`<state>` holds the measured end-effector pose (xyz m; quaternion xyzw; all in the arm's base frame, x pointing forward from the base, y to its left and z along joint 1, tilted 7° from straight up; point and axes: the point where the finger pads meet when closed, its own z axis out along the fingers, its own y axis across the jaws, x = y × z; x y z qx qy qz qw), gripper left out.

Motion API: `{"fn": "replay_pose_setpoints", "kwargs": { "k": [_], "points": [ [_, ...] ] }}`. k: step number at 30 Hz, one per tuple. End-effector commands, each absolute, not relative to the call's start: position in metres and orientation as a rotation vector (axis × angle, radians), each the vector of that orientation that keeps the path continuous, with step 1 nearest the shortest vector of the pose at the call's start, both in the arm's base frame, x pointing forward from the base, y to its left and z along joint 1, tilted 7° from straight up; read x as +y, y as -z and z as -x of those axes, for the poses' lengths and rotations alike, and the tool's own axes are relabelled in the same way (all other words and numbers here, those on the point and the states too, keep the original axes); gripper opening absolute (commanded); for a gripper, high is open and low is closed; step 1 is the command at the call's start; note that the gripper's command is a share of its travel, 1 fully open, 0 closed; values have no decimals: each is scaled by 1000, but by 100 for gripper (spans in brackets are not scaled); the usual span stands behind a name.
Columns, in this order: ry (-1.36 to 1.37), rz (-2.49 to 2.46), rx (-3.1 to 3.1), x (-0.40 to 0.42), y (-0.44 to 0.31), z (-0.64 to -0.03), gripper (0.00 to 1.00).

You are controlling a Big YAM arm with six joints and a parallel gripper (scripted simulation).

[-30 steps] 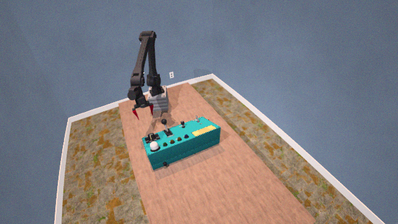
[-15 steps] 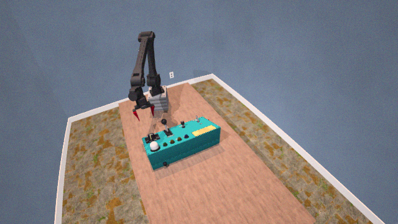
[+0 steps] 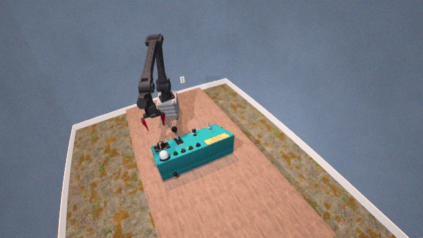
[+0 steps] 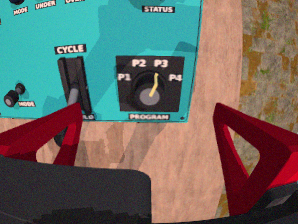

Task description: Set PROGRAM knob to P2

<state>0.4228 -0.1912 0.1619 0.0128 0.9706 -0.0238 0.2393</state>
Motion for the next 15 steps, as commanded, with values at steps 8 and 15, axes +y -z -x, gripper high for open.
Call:
{"fn": "replay_pose_setpoints", "kwargs": {
  "k": [8,15],
  "points": [
    [111,-50,2578,-204,-207,-450,100],
    [111,-50,2578,-204,-207,-450,100]
  ]
}}
